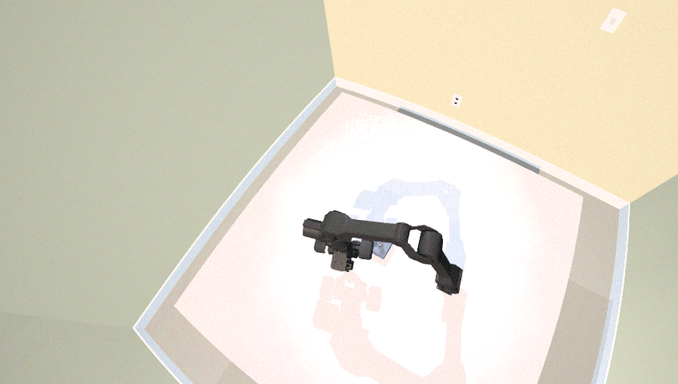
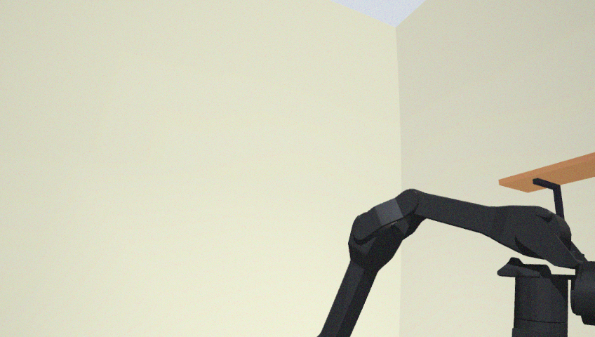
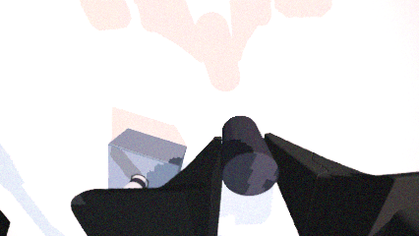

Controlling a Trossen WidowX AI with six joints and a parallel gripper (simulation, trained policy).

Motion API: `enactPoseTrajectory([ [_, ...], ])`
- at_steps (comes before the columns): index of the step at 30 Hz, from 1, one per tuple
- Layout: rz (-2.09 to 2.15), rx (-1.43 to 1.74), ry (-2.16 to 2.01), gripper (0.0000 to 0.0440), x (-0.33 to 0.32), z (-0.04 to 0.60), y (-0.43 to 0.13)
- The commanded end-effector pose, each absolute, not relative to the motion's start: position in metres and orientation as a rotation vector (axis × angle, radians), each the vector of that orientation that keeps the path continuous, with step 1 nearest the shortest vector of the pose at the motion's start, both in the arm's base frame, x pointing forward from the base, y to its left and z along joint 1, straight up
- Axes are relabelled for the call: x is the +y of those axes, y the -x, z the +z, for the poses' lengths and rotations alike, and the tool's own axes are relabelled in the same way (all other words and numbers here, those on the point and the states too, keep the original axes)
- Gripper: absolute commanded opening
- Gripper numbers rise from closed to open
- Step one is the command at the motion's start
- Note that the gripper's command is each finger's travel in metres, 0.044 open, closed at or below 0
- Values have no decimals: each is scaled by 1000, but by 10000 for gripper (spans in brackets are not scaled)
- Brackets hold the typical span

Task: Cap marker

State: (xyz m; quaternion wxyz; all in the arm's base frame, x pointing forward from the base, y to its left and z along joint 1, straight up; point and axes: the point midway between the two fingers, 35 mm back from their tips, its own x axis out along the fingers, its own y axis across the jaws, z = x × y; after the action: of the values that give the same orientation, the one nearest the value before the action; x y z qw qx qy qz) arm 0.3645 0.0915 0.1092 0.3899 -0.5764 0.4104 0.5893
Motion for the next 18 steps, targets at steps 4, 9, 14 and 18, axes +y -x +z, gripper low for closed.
enactPoseTrajectory([
  [4, 1492, 1042, 1471, 51, 76, 133, -359],
  [9, 1498, 1054, 1460, 46, 57, 148, -350],
  [14, 1507, 1072, 1442, 39, 38, 160, -339],
  [18, 1513, 1093, 1422, 32, 22, 165, -330],
])
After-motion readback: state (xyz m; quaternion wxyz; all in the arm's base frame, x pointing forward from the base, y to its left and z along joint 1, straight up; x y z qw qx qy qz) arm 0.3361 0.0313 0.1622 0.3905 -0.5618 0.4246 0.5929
